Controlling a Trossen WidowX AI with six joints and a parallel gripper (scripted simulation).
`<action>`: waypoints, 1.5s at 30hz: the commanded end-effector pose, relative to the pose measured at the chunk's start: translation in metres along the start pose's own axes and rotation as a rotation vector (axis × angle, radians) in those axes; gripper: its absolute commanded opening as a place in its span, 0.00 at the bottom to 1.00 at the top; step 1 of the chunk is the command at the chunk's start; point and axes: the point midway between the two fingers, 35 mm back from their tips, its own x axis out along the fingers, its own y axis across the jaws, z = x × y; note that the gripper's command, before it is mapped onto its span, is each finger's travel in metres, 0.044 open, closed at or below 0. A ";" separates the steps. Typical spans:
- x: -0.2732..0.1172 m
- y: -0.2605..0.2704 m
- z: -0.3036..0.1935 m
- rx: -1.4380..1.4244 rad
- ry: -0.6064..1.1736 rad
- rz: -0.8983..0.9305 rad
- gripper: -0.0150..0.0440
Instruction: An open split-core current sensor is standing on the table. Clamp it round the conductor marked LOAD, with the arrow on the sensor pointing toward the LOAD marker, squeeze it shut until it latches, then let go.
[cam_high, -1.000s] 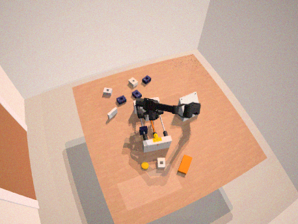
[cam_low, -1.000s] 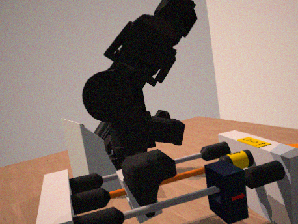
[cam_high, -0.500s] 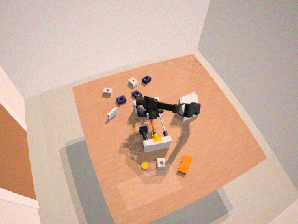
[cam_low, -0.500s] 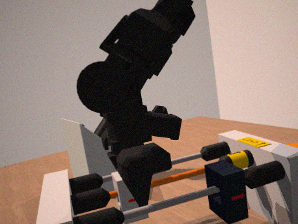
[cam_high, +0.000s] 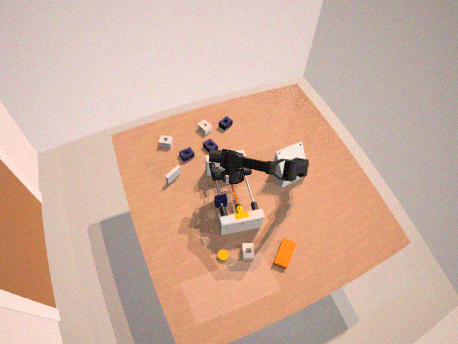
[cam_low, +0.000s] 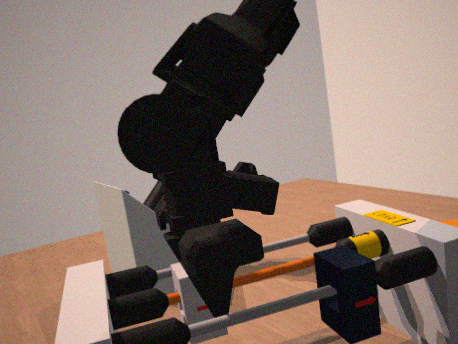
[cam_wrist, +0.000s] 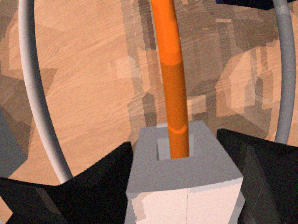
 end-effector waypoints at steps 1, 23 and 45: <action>0.000 0.000 0.000 0.001 -0.001 0.000 0.92; 0.000 0.000 0.000 0.001 0.000 -0.001 0.38; -0.001 0.000 0.000 0.005 -0.002 0.000 0.25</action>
